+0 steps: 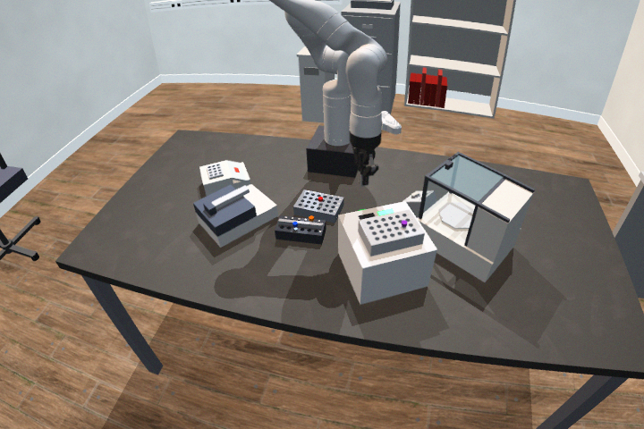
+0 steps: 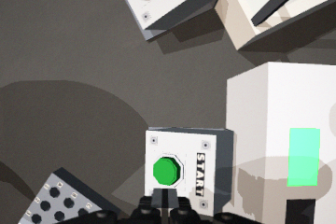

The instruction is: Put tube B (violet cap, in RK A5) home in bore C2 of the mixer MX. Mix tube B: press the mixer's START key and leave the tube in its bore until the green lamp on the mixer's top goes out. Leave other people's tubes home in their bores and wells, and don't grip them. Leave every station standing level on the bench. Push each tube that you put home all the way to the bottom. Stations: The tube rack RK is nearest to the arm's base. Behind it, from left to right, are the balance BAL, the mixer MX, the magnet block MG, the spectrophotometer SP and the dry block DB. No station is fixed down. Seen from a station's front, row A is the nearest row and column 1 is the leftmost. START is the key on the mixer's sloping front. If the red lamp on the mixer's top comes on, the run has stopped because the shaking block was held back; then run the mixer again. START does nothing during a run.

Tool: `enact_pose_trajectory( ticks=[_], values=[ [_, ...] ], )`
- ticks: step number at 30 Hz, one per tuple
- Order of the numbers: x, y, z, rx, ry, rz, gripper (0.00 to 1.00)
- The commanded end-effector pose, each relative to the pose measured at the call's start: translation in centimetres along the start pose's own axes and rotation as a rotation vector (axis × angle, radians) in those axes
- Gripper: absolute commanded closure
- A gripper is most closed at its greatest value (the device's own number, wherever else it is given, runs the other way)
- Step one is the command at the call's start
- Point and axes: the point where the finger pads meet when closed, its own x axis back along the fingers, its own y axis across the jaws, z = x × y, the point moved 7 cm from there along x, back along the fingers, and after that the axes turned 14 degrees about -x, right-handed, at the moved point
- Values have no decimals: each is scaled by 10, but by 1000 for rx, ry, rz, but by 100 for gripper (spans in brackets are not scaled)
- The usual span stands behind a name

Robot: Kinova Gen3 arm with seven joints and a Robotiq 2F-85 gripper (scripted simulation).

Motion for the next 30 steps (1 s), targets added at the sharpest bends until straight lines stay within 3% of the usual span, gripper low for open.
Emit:
enact_pose_trajectory(
  ticks=[1,10,30],
  values=[
    [4,0,0,0,0,-1,90],
    [4,0,0,0,0,-1,90],
    [46,-24,-36,360,0,-1,90]
  ],
)
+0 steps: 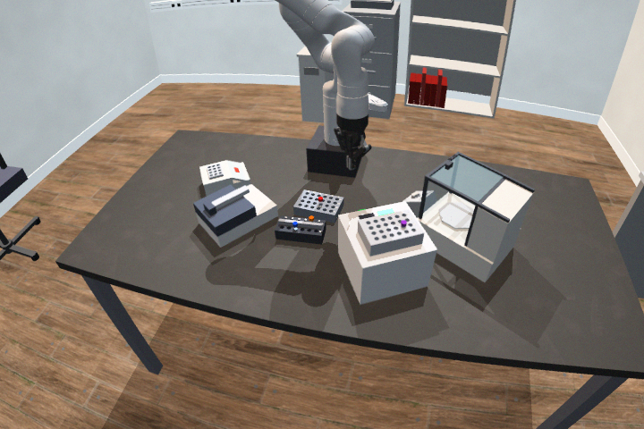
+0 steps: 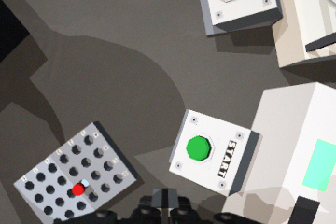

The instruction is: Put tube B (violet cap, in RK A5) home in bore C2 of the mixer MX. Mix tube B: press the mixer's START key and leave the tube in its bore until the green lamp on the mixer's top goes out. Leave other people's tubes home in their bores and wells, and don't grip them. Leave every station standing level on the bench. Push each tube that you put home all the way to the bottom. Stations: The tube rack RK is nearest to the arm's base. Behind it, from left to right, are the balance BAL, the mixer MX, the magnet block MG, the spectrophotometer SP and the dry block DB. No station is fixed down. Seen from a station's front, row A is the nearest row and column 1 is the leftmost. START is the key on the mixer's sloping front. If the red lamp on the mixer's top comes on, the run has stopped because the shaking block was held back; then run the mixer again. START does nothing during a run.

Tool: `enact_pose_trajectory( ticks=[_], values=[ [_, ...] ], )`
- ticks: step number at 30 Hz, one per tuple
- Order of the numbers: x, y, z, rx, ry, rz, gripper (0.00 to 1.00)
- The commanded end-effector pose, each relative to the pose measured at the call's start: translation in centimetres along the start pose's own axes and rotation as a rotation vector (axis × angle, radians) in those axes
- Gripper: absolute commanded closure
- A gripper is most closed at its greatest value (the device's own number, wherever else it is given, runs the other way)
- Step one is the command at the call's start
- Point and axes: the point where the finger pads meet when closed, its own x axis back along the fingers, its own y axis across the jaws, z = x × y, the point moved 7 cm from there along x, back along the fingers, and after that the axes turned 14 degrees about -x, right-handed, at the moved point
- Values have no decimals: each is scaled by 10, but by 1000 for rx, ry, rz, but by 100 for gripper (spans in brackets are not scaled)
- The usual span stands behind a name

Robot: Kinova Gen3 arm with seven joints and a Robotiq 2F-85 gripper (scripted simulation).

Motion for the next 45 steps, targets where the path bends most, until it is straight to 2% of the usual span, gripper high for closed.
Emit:
enact_pose_trajectory(
  ticks=[1,39,45],
  values=[
    [10,-7,-6,80,6,0,90],
    [87,-71,-58,756,6,-1,90],
    [101,-82,-68,756,6,-1,90]
  ],
)
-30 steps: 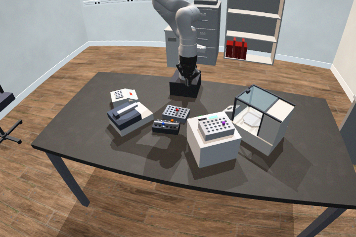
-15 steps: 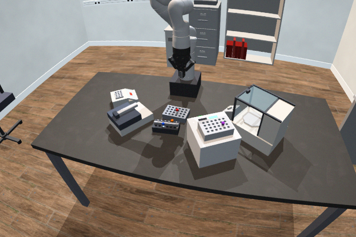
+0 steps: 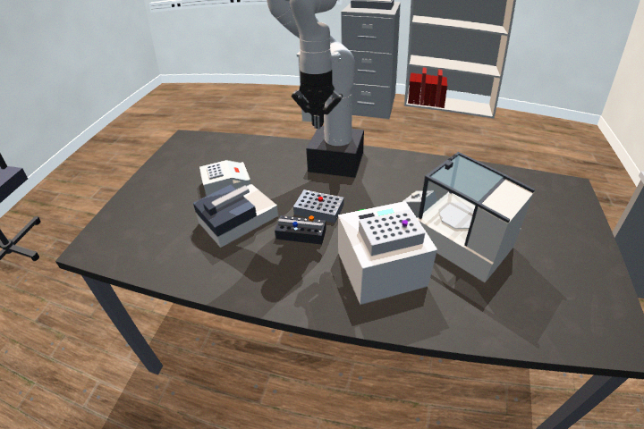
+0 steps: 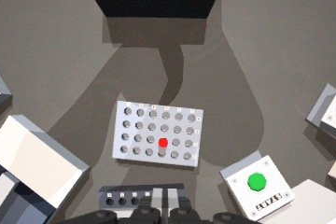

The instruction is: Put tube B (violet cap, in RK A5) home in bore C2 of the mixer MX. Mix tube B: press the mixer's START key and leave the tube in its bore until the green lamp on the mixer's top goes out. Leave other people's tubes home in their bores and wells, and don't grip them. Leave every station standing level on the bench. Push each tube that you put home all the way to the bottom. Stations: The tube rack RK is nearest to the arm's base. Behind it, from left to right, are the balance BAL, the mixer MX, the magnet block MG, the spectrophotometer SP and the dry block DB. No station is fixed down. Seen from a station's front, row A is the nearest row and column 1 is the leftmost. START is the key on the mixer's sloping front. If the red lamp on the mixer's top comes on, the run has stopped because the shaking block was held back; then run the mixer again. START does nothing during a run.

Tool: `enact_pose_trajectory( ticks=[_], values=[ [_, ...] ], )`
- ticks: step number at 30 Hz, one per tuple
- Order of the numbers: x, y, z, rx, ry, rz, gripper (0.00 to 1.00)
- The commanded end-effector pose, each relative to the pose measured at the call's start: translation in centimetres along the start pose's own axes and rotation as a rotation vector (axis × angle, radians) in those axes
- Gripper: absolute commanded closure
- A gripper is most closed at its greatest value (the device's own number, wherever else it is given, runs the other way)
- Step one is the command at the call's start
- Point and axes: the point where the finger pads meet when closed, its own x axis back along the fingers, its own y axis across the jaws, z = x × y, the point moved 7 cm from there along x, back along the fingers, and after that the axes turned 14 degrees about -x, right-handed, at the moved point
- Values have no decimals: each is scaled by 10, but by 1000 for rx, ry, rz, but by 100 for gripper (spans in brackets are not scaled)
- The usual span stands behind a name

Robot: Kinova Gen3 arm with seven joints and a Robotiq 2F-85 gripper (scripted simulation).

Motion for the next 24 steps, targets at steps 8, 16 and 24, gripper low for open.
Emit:
enact_pose_trajectory(
  ticks=[8,16,24],
  values=[
    [12,-12,1,6,0,-4,90],
    [12,-12,1,6,0,-4,90],
    [12,-12,1,6,0,-4,90]
  ],
)
